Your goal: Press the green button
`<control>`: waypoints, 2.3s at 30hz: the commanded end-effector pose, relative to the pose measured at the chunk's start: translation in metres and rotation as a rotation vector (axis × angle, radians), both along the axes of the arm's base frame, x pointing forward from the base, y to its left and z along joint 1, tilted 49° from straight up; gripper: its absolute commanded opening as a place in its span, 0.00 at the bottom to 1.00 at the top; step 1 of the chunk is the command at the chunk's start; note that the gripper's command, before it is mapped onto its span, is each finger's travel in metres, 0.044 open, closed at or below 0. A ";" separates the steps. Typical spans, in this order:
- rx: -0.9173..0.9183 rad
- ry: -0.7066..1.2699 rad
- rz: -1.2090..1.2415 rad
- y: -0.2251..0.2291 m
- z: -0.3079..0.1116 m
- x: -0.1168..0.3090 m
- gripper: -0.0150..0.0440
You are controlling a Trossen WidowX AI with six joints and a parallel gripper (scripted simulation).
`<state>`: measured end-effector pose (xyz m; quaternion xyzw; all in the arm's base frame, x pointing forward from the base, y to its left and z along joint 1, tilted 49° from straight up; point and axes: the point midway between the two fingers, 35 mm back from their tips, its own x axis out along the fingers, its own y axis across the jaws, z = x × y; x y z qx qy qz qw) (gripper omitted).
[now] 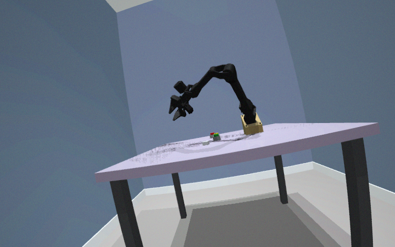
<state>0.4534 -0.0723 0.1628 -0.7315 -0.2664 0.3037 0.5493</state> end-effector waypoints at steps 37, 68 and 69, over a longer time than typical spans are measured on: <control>1.197 2.479 -1.316 0.008 -0.103 -0.221 0.93; 1.198 2.480 -1.313 0.056 -0.144 -0.217 0.29; 1.198 2.480 -1.313 0.057 -0.145 -0.217 0.29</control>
